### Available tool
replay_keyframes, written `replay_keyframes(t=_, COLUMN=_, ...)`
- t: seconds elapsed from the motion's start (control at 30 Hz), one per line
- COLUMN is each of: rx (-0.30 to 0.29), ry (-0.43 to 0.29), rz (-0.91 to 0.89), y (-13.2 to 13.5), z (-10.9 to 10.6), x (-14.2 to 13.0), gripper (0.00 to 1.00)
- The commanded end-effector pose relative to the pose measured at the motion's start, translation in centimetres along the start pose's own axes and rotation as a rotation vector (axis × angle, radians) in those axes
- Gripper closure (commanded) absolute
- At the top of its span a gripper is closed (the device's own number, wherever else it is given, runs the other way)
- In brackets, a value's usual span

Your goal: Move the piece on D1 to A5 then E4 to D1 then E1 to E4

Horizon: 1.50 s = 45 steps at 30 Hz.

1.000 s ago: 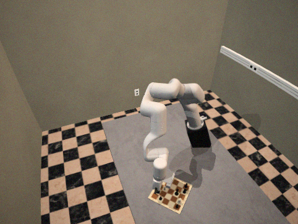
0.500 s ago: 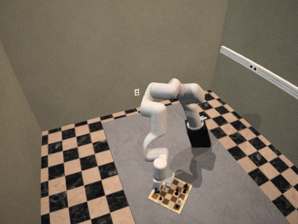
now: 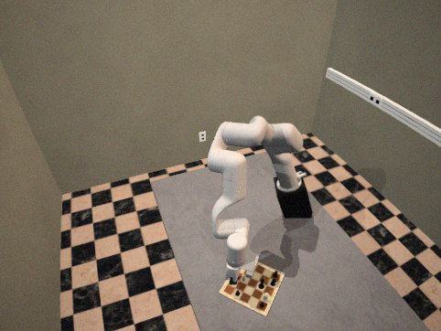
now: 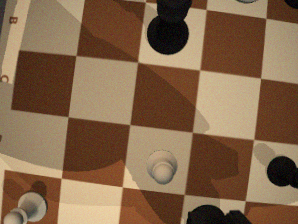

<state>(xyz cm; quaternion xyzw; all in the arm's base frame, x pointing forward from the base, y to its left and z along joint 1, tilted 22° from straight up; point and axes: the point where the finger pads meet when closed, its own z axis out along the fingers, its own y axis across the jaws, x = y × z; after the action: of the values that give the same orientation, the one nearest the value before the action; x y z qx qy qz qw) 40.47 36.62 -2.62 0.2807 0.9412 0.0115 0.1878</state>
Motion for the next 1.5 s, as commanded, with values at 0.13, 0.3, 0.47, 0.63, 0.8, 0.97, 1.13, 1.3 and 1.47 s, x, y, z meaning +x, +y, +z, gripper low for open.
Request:
replay_keyframes(t=0.13, rx=-0.004, ry=0.000, rz=0.000, y=0.2, z=-0.2, x=0.0, gripper=1.00)
replay_keyframes(t=0.3, rx=-0.004, ry=0.000, rz=0.000, y=0.2, z=-0.2, x=0.0, gripper=1.00)
replay_keyframes(t=0.47, rx=-0.004, ry=0.000, rz=0.000, y=0.2, z=-0.2, x=0.0, gripper=1.00)
replay_keyframes(t=0.63, rx=-0.004, ry=0.000, rz=0.000, y=0.2, z=-0.2, x=0.0, gripper=1.00)
replay_keyframes(t=0.8, rx=-0.004, ry=0.000, rz=0.000, y=0.2, z=-0.3, x=0.0, gripper=1.00)
replay_keyframes(t=0.97, rx=-0.004, ry=0.000, rz=0.000, y=0.2, z=-1.6, x=0.0, gripper=1.00)
replay_keyframes(t=1.13, rx=-0.004, ry=0.000, rz=0.000, y=0.2, z=-4.2, x=0.0, gripper=1.00)
replay_keyframes(t=1.3, rx=-0.004, ry=0.000, rz=0.000, y=0.2, z=-7.9, x=0.0, gripper=1.00)
replay_keyframes(t=1.47, rx=-0.004, ry=0.000, rz=0.000, y=0.1, z=-10.0, x=0.0, gripper=1.00)
